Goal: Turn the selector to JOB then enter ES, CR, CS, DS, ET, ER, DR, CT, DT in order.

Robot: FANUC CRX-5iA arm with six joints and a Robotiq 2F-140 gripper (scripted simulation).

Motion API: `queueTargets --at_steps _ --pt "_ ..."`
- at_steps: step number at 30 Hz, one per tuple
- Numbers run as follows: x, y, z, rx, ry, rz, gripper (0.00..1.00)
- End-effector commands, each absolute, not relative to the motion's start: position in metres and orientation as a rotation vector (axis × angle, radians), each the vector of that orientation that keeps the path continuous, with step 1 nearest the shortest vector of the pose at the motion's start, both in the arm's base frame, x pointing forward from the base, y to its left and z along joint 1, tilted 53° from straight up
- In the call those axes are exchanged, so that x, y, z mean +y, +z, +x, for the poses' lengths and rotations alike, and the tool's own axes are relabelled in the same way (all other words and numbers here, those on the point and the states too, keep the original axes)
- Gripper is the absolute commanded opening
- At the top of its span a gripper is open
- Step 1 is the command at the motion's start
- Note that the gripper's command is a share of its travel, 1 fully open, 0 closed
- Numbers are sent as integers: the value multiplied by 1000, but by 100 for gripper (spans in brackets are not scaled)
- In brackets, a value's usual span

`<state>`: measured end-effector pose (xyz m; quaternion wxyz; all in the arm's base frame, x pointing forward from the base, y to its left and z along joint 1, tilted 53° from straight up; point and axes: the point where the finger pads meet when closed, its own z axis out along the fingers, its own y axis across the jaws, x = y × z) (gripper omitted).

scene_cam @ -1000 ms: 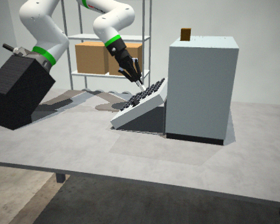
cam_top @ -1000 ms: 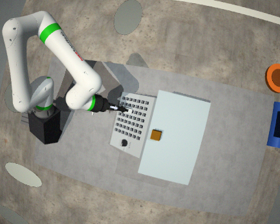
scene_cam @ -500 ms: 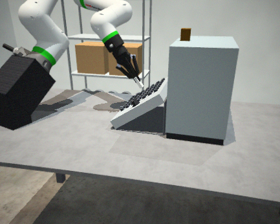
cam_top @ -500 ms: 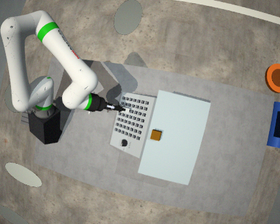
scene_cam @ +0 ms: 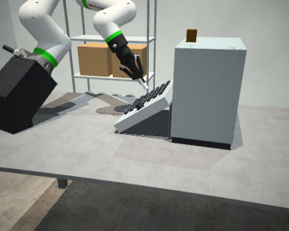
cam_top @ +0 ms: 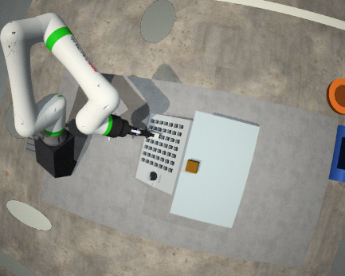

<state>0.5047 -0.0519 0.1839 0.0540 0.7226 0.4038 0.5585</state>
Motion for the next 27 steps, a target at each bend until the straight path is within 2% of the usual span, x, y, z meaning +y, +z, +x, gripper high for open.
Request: queueTargets --at_steps 1,27 --pt "-60 191 511 1226 1697 2194 0" --pt "-66 194 535 1226 1697 2194 0"
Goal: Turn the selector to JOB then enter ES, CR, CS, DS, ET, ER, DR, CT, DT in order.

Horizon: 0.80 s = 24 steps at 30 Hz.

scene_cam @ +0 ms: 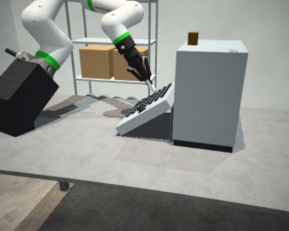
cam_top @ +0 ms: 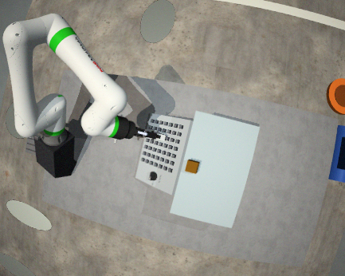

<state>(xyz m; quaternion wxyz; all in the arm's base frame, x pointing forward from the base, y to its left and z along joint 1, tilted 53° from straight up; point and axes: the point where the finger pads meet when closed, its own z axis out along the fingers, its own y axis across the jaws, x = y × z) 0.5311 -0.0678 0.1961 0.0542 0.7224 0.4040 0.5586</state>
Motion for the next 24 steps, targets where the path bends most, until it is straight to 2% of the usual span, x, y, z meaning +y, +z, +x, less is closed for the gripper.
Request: queueTargets --at_steps 1,24 --pt "-66 194 535 1226 1697 2194 0" --pt "-65 193 540 1226 1697 2194 0"
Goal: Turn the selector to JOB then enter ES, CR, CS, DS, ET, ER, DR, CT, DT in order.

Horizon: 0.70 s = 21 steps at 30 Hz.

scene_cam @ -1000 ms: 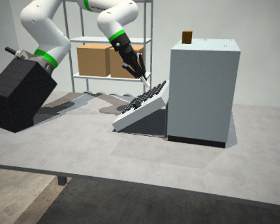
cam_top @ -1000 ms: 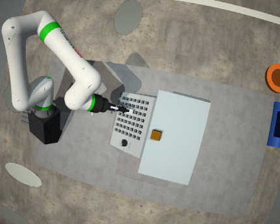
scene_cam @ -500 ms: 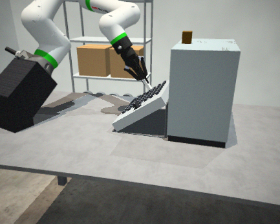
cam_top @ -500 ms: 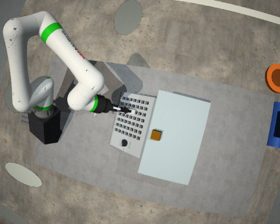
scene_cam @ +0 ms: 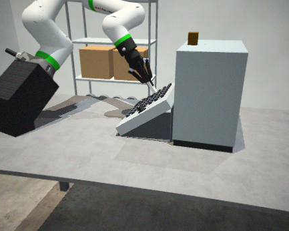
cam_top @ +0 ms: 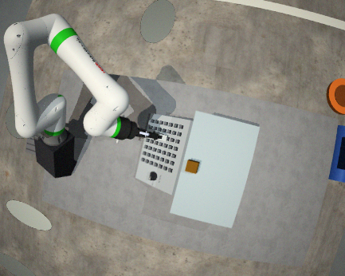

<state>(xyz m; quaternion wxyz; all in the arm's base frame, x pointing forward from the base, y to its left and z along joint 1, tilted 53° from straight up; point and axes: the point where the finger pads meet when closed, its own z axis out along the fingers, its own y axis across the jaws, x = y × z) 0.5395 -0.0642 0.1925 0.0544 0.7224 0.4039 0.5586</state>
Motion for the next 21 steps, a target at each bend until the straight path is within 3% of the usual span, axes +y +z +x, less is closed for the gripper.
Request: queueTargets --at_steps 1,21 --pt "-65 193 540 1226 1697 2194 0" --pt "-63 191 544 1226 1697 2194 0"
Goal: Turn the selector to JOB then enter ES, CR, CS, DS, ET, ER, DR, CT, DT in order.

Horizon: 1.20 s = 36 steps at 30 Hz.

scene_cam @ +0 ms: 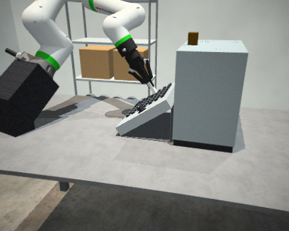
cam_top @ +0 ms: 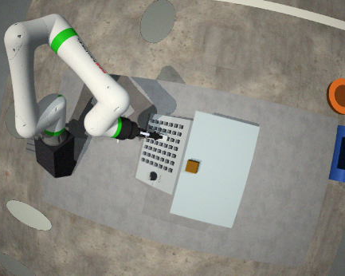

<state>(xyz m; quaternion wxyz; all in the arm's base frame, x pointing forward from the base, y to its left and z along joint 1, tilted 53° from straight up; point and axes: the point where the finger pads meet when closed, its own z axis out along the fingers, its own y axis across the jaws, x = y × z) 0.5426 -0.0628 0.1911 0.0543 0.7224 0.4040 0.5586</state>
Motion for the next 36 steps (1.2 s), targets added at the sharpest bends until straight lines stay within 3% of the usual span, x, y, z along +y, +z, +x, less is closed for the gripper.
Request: queueTargets --at_steps 1,36 --pt "-62 191 544 1226 1697 2194 0" --pt "-59 187 552 1226 1697 2194 0"
